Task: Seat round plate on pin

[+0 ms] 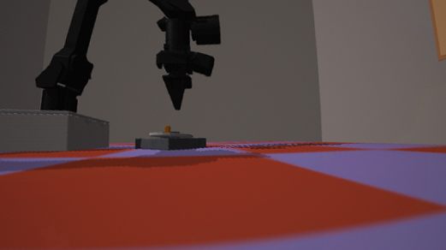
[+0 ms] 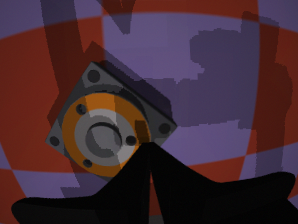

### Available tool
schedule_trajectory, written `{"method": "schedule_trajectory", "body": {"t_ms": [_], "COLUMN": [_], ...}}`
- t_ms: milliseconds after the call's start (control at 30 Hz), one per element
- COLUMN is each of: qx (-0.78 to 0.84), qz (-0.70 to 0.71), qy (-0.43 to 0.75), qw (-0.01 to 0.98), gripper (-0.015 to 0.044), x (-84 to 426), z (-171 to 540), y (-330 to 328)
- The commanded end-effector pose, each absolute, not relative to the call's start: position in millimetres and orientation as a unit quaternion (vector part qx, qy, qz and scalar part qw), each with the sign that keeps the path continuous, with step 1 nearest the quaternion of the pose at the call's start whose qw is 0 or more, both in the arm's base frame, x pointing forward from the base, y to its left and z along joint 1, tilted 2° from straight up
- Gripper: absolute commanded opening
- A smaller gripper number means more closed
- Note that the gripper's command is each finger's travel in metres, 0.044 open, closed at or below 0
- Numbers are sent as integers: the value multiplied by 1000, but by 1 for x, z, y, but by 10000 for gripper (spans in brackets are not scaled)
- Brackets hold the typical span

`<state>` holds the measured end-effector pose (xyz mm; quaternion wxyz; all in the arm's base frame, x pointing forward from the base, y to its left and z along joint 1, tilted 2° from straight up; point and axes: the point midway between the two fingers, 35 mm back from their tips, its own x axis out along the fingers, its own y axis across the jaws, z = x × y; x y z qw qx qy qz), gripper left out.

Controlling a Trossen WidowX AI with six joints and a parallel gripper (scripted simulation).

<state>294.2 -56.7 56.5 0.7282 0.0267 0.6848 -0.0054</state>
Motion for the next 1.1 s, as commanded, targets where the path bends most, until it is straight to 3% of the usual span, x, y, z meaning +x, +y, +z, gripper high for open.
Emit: {"method": "schedule_trajectory", "body": {"t_ms": [0, 167, 1067], "qx": [22, 22, 22], "qz": [-5, -5, -5], "qy": [688, 688, 689], "qw": [726, 725, 725], "gripper": [0, 0, 0], "x": [294, 293, 267], "z": [39, 13, 10], "y": [-58, -57, -58]}}
